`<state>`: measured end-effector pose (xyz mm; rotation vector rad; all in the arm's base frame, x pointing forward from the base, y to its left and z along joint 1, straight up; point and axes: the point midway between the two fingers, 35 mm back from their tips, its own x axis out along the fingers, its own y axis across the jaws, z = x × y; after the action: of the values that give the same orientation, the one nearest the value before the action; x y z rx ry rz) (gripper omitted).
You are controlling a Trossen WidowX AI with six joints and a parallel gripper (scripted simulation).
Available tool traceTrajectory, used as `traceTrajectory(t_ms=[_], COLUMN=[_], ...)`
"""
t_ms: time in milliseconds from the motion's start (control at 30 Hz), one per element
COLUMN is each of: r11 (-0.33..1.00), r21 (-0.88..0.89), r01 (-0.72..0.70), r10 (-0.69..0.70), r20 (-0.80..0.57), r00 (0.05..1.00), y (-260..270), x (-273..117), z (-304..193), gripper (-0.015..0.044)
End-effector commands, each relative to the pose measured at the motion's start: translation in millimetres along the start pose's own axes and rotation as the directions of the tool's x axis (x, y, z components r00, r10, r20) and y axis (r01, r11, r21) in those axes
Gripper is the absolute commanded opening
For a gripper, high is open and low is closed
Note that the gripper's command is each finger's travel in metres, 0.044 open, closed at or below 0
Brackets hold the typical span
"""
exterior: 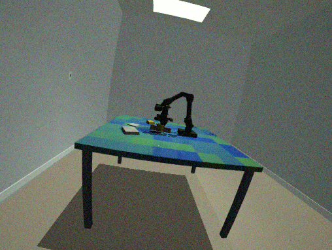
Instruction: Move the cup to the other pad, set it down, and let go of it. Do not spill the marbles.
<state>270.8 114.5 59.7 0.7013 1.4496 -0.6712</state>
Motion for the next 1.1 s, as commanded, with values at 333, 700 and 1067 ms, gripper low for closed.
traceTrajectory(t_ms=[333, 700, 1067], r11=[1.000, 1.000, 1.000], r21=[0.002, -0.001, -0.001], r01=[-0.011, -0.005, -0.005], r10=[0.011, 0.005, 0.005], r20=[0.007, 0.001, 0.001], r00=[1.000, 1.000, 1.000], y=[2, 2, 2], x=[-45, -55, -55], z=[0, -2, -2], gripper=[0.0000, 0.0000, 0.0000])
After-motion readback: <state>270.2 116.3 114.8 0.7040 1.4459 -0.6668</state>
